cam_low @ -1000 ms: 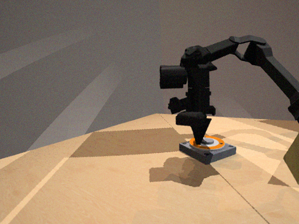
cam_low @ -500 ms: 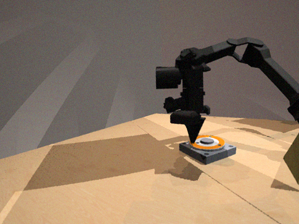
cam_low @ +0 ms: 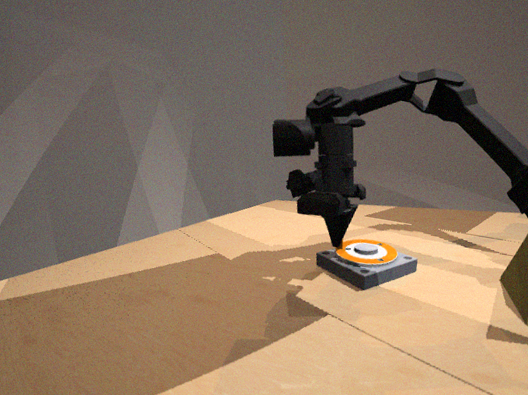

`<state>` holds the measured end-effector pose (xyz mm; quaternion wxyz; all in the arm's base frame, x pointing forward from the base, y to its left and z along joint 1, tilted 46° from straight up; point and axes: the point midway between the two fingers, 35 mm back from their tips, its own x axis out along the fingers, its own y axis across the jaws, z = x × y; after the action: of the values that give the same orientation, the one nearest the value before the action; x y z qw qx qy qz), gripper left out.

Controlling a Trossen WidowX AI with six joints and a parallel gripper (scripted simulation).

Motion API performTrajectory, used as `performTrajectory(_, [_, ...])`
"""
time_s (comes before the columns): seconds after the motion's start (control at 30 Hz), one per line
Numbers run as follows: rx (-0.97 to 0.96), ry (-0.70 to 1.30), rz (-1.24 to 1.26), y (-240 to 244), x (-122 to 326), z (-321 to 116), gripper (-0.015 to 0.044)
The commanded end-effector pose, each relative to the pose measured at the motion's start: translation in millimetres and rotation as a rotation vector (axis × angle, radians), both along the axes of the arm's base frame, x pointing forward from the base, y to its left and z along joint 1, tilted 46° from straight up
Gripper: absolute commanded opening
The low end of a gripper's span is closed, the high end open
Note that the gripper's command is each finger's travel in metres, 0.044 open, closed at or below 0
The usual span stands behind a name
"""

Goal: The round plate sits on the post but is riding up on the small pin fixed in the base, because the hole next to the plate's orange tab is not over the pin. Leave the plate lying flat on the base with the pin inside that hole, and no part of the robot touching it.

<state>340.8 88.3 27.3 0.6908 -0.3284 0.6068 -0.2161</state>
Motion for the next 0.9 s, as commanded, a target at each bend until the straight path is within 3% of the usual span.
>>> performTrajectory(0.0, [-0.003,-0.002,0.002,-3,3,6,0.0])
performTrajectory(0.87, [-0.004,-0.002,0.002,-21,6,27,0.0])
